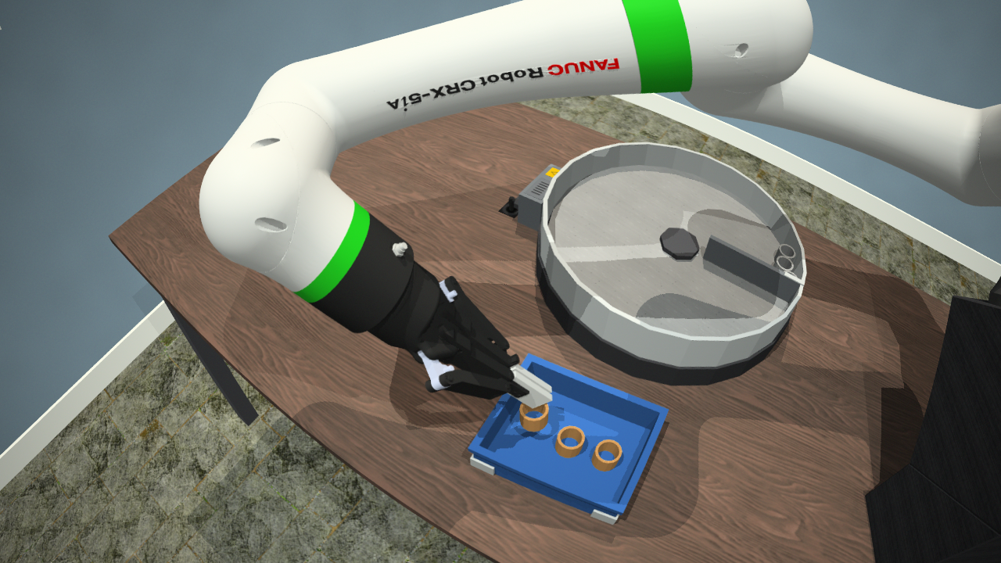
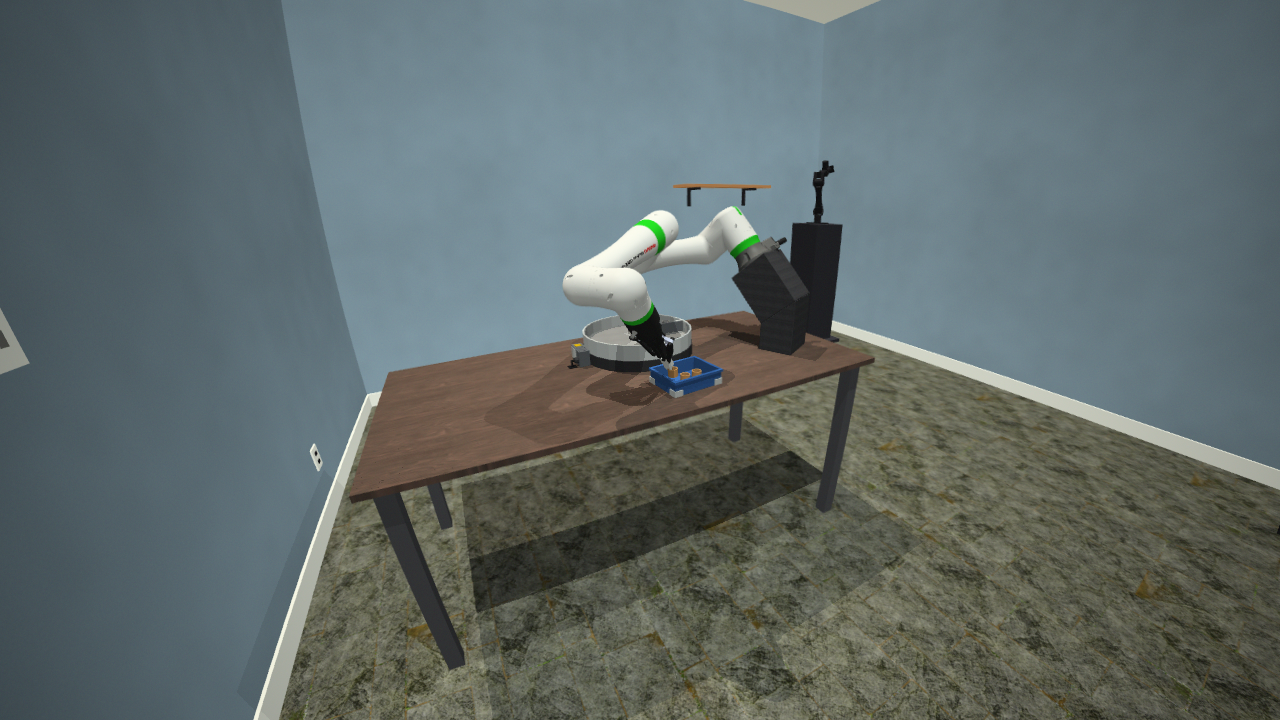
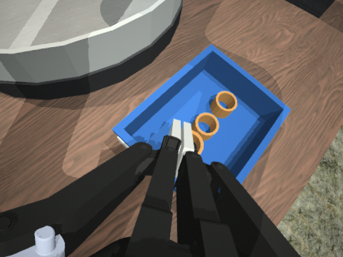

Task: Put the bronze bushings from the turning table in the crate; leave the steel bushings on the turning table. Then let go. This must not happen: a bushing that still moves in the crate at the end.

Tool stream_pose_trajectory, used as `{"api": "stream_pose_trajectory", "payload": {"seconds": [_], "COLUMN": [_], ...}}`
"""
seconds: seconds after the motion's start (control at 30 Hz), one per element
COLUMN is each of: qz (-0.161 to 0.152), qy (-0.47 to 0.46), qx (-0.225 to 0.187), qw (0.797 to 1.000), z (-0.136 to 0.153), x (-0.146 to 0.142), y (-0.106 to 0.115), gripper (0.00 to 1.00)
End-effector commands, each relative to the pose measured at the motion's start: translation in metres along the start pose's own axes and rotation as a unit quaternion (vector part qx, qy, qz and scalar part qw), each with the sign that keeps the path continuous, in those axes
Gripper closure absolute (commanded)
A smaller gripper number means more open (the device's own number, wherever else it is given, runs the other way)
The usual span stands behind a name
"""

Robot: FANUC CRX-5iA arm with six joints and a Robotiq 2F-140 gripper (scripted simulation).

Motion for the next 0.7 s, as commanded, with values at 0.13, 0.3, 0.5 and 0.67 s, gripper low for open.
{"api": "stream_pose_trajectory", "payload": {"seconds": [0.13,0.3,0.5,0.67], "qz": [0.0,0.0,0.0,0.0], "qy": [0.0,0.0,0.0,0.0], "qx": [0.0,0.0,0.0,0.0], "qw": [1.0,1.0,1.0,1.0], "z": [0.006,0.011,0.014,0.015], "x": [0.001,0.001,0.002,0.002], "y": [-0.007,-0.013,-0.017,-0.017], "gripper": [1.0,1.0,1.0,1.0]}}
Point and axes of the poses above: the point where the finger pads meet when closed, its own y axis back along the fingers, its own x axis across the jaws, z = x × y, the point moved 7 cm from there along y, back along the fingers, and after that the axes turned 6 degrees about -y, right-handed, at the moved point
